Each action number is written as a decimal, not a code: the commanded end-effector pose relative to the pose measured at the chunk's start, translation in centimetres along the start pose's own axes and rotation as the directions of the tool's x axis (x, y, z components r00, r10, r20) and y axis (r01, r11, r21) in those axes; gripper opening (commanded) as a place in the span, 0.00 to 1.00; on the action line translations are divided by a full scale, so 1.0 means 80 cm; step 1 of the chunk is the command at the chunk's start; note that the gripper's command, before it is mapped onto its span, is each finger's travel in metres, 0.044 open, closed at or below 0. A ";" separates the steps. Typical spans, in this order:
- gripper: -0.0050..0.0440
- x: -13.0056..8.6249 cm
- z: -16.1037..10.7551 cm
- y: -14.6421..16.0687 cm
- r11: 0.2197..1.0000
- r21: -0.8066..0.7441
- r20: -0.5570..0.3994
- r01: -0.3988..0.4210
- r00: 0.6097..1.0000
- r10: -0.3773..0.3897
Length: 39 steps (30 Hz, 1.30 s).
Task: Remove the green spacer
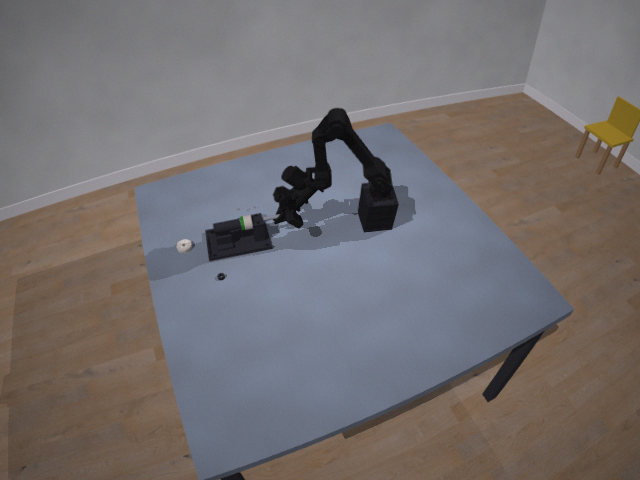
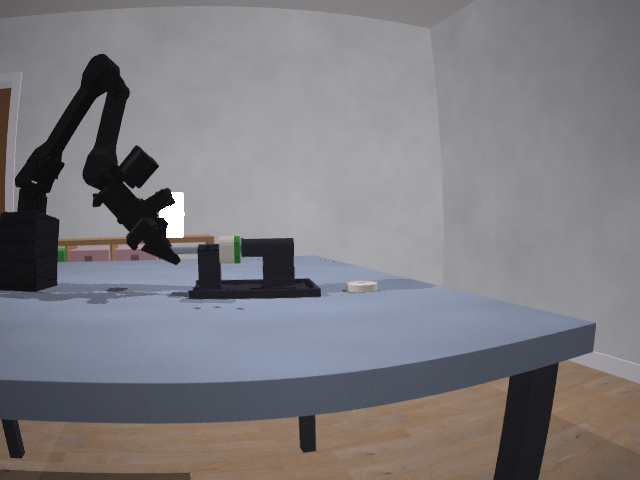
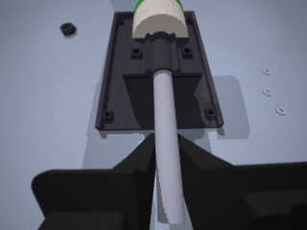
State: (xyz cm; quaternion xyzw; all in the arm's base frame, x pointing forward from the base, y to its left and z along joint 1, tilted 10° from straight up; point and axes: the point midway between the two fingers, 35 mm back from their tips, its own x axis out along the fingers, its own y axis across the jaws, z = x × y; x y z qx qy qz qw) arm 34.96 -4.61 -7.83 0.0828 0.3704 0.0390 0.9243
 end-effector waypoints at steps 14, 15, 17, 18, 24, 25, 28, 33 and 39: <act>0.10 -0.003 -0.002 0.000 1.000 -0.002 -0.001 0.000 1.000 0.000; 0.10 -0.003 -0.002 0.000 1.000 -0.002 -0.001 0.000 1.000 0.000; 0.10 -0.003 -0.003 0.000 1.000 -0.002 -0.001 0.000 1.000 0.000; 0.10 -0.003 -0.003 0.000 1.000 -0.002 -0.001 0.000 1.000 0.000; 0.10 -0.004 -0.003 0.000 1.000 -0.002 -0.001 0.000 1.000 0.000; 0.10 -0.004 -0.003 0.000 1.000 -0.002 -0.001 0.000 1.000 0.000; 0.10 -0.004 -0.004 0.000 1.000 -0.002 -0.001 0.000 1.000 0.000; 0.10 -0.005 -0.004 0.000 1.000 -0.002 -0.001 0.000 1.000 0.000; 0.10 -0.005 -0.005 0.000 1.000 -0.002 -0.001 0.000 1.000 0.000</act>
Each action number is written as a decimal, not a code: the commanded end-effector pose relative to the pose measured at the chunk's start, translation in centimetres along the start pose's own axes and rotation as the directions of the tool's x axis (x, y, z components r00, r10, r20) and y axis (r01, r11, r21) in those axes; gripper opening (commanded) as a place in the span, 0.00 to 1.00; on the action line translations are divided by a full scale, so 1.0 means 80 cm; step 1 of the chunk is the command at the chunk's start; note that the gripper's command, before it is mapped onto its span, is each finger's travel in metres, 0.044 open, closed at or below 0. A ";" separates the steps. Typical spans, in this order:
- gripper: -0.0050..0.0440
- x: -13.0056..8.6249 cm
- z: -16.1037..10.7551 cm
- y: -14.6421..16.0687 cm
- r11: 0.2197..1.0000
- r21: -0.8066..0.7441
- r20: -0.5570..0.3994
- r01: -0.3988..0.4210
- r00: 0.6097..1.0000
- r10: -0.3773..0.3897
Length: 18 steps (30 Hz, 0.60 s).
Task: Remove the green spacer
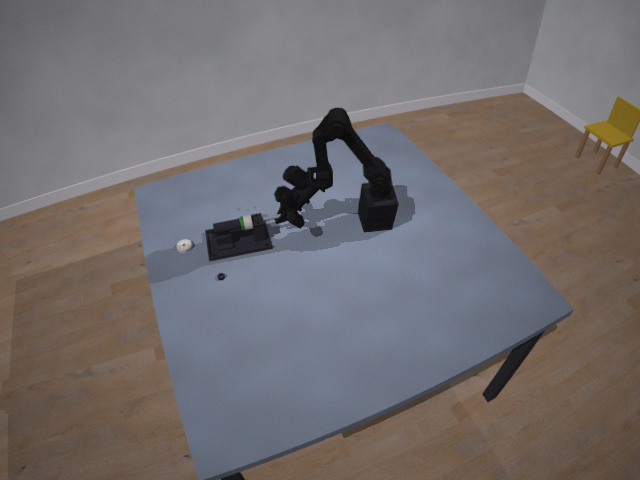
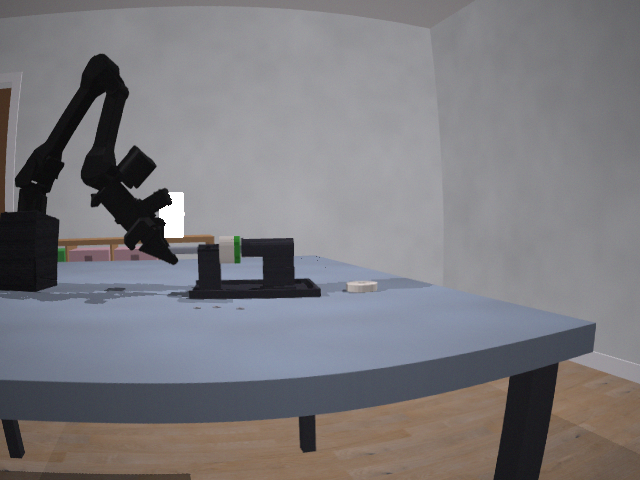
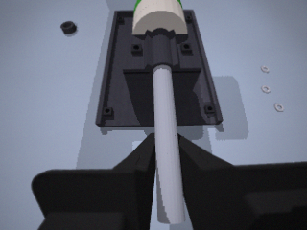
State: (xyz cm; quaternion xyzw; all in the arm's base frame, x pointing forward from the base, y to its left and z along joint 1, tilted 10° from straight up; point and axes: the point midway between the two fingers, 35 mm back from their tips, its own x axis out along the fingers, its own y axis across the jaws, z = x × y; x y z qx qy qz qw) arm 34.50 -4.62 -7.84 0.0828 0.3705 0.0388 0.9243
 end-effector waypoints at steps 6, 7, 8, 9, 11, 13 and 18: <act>0.10 -0.002 -0.001 0.000 1.000 -0.002 -0.001 0.000 1.000 0.000; 0.10 -0.002 -0.002 0.000 1.000 -0.002 -0.001 0.000 1.000 0.000; 0.10 -0.002 -0.002 0.000 1.000 -0.002 -0.001 0.000 1.000 0.000; 0.10 -0.002 -0.002 0.000 1.000 -0.002 -0.001 0.000 1.000 0.000; 0.10 -0.002 -0.002 0.000 1.000 -0.002 -0.001 0.000 1.000 0.000; 0.10 -0.002 -0.002 0.000 1.000 -0.002 -0.001 0.000 1.000 0.000; 0.10 -0.003 -0.003 0.000 1.000 -0.002 -0.001 0.000 1.000 0.000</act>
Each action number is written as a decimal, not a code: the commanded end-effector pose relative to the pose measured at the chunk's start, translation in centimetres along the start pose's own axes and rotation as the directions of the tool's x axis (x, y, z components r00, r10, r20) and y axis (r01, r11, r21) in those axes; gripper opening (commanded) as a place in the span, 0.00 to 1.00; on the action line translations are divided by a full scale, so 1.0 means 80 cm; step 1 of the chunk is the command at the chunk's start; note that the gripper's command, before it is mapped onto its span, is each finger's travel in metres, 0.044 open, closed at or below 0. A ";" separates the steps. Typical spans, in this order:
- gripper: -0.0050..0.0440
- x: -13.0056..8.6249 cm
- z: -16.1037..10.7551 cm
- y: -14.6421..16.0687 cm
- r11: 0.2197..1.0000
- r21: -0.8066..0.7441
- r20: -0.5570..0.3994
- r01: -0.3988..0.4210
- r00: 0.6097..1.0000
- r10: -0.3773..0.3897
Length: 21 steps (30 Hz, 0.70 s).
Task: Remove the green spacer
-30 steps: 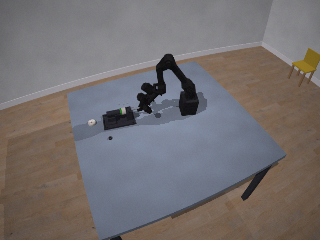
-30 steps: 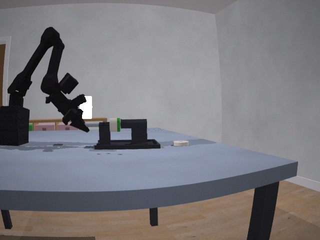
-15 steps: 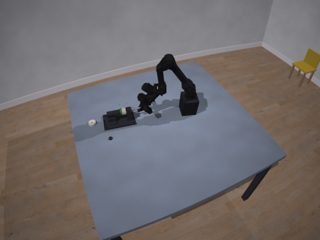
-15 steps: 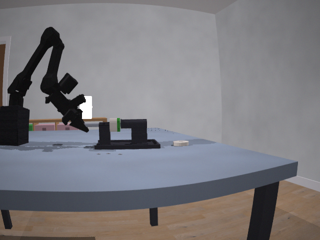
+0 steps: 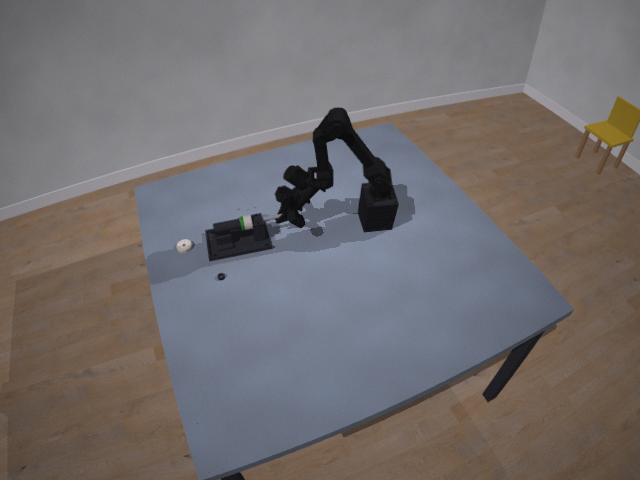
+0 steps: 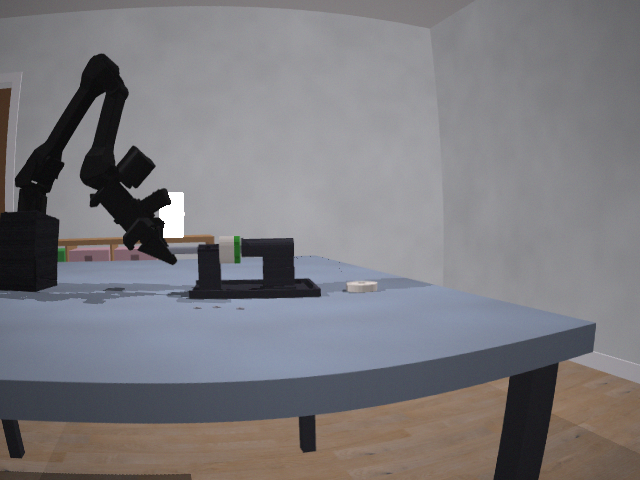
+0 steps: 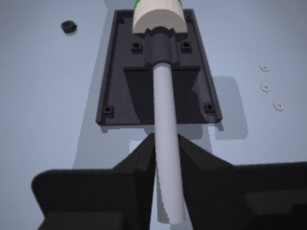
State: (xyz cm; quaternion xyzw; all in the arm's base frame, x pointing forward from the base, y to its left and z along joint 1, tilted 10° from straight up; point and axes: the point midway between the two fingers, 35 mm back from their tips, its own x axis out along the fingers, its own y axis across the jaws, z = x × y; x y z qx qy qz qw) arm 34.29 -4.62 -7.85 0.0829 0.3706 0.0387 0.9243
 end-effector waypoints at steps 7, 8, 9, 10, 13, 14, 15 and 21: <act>0.10 -0.002 -0.001 0.000 1.000 -0.003 -0.001 0.000 1.000 0.000; 0.10 -0.002 -0.002 0.000 1.000 -0.003 -0.001 0.000 1.000 0.000; 0.10 -0.002 -0.002 0.000 1.000 -0.003 -0.001 0.000 1.000 0.000; 0.10 -0.002 -0.002 0.000 1.000 -0.003 -0.001 0.000 1.000 0.000; 0.10 -0.002 -0.002 0.000 1.000 -0.003 -0.001 0.000 1.000 0.000; 0.10 -0.003 -0.002 0.000 1.000 -0.003 -0.001 0.000 1.000 0.000; 0.10 -0.003 -0.002 0.000 1.000 -0.003 -0.001 0.000 1.000 0.000; 0.10 -0.003 -0.003 0.000 1.000 -0.003 -0.001 0.000 1.000 0.000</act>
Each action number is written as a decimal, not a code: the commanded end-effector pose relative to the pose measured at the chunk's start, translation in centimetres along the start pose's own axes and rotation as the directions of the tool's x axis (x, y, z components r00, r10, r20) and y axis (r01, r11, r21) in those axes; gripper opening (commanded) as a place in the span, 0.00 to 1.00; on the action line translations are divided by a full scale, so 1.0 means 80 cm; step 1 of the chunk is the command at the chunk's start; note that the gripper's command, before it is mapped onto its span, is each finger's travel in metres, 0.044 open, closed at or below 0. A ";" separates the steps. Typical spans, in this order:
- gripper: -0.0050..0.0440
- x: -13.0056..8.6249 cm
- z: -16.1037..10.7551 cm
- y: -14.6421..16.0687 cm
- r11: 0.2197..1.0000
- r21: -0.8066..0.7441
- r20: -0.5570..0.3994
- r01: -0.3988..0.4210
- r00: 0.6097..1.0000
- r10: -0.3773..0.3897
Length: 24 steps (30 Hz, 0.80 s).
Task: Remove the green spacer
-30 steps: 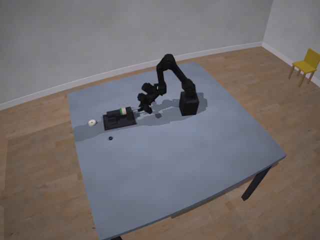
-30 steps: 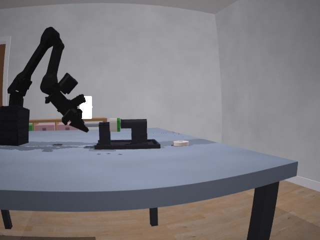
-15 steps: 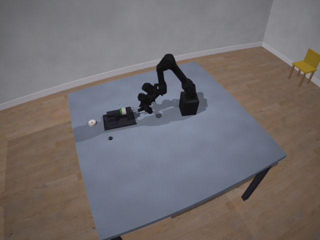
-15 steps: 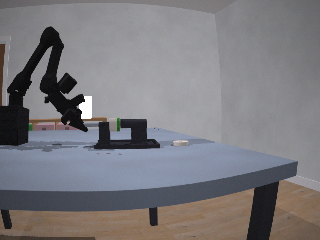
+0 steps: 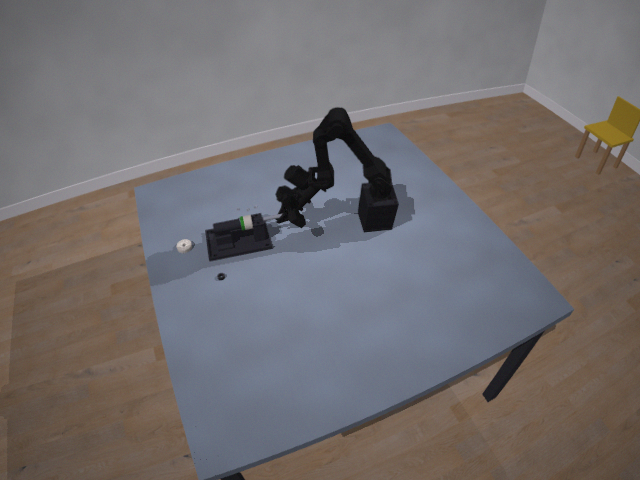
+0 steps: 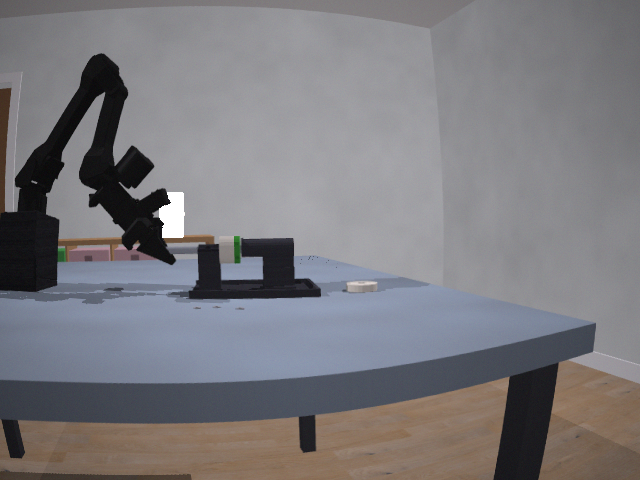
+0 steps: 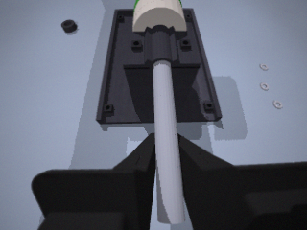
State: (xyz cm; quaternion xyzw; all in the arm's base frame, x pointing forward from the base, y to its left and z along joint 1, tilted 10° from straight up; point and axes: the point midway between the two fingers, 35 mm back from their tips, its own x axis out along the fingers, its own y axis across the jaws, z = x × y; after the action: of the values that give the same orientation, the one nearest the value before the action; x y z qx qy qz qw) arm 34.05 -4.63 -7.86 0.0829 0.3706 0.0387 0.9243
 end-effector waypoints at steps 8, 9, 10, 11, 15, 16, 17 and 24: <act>0.10 -0.002 -0.002 0.000 1.000 -0.003 -0.001 -0.001 1.000 0.001; 0.10 -0.002 -0.002 0.000 1.000 -0.003 -0.001 -0.001 1.000 0.001; 0.10 -0.002 -0.002 0.000 1.000 -0.003 -0.001 -0.001 1.000 0.001; 0.10 -0.002 -0.002 0.000 1.000 -0.003 -0.001 -0.001 1.000 0.001; 0.10 -0.003 -0.002 0.000 1.000 -0.003 -0.001 -0.001 1.000 0.001; 0.10 -0.003 -0.002 0.000 1.000 -0.003 -0.001 -0.001 1.000 0.001; 0.10 -0.003 -0.002 0.000 1.000 -0.003 -0.001 -0.001 1.000 0.001; 0.10 -0.004 -0.003 0.000 1.000 -0.003 -0.001 -0.001 1.000 0.001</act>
State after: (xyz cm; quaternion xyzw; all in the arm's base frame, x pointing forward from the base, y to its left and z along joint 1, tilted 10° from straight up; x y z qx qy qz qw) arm 33.77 -4.63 -7.86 0.0831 0.3706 0.0386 0.9242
